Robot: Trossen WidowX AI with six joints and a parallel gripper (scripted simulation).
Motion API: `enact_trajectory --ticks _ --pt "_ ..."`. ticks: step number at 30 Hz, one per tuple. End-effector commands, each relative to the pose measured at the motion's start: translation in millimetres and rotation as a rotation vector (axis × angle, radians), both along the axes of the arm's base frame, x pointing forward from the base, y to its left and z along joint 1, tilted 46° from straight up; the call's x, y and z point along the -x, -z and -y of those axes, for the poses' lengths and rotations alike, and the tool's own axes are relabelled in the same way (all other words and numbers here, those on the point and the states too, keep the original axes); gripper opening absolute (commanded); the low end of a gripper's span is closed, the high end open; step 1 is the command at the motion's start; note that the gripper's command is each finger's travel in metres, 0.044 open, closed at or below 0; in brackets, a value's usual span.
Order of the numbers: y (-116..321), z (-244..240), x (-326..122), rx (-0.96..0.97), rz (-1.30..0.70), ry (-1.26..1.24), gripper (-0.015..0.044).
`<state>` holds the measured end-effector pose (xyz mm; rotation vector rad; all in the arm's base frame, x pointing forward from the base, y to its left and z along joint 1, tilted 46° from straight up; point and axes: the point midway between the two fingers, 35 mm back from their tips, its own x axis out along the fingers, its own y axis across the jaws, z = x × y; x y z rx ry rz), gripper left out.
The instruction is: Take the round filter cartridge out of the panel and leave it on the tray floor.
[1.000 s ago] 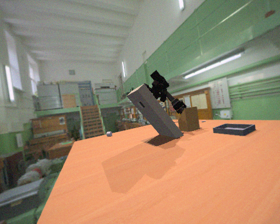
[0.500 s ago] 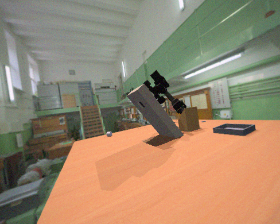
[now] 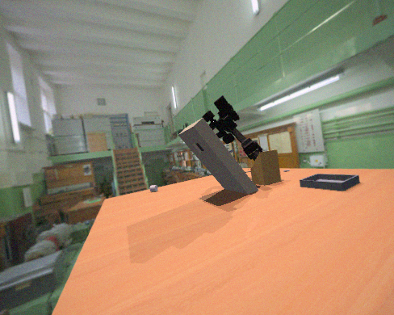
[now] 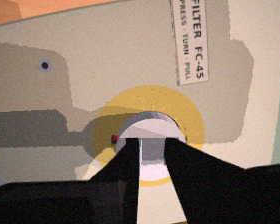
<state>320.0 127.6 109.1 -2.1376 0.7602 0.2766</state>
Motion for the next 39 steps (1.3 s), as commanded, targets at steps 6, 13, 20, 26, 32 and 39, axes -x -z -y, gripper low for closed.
enact_trajectory --ticks 6,13,20,26,32,39 --pt "-15.4 -18.0 32.1 -0.010 0.000 -0.007 0.0000" --pt "-23.9 -22.1 44.8 -0.012 0.011 -0.007 0.0000" --pt "-12.9 -11.3 53.5 -0.012 0.011 -0.007 0.0000" --pt "-0.5 1.3 63.5 -0.012 0.010 -0.007 0.0000" --pt "11.8 14.5 73.7 -0.012 0.010 -0.007 0.0000" --pt "20.1 21.7 79.9 -0.008 -0.002 -0.010 0.0026"
